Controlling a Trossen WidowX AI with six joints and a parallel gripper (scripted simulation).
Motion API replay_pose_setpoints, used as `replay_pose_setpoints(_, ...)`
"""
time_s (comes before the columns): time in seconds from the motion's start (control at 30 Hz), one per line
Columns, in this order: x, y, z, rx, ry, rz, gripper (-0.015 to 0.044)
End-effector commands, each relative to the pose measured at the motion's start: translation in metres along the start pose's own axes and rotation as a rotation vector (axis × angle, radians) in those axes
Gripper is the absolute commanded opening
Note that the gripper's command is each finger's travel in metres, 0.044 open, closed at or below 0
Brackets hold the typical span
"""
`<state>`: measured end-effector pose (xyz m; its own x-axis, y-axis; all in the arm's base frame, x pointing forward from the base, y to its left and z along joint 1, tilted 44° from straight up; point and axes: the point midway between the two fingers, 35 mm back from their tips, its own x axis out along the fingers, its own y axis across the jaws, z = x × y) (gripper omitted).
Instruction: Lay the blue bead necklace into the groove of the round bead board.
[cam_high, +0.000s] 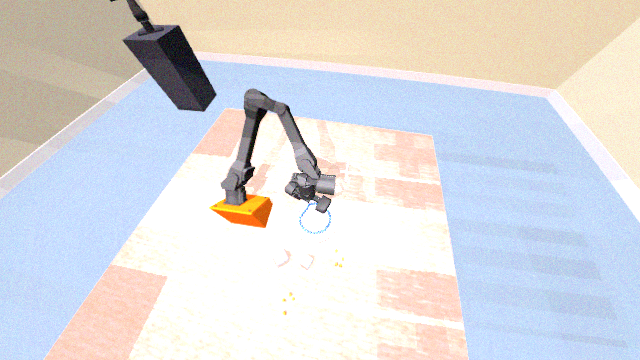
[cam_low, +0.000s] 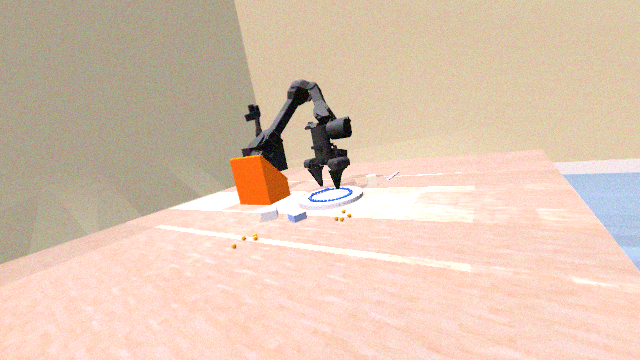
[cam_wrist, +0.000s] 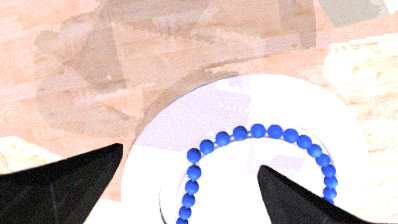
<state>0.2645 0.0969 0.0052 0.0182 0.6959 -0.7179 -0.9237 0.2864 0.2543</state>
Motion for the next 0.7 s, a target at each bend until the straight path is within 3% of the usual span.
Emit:
replay_pose_setpoints(0.0, -0.002, -0.001, 0.001, -0.005, -0.004, -0.001, 0.0440)
replay_pose_setpoints(0.4, -0.002, -0.001, 0.001, -0.005, -0.004, -0.001, 0.0440)
replay_pose_setpoints(0.67, -0.021, -0.005, -0.043, -0.097, 0.008, -0.006, 0.0230)
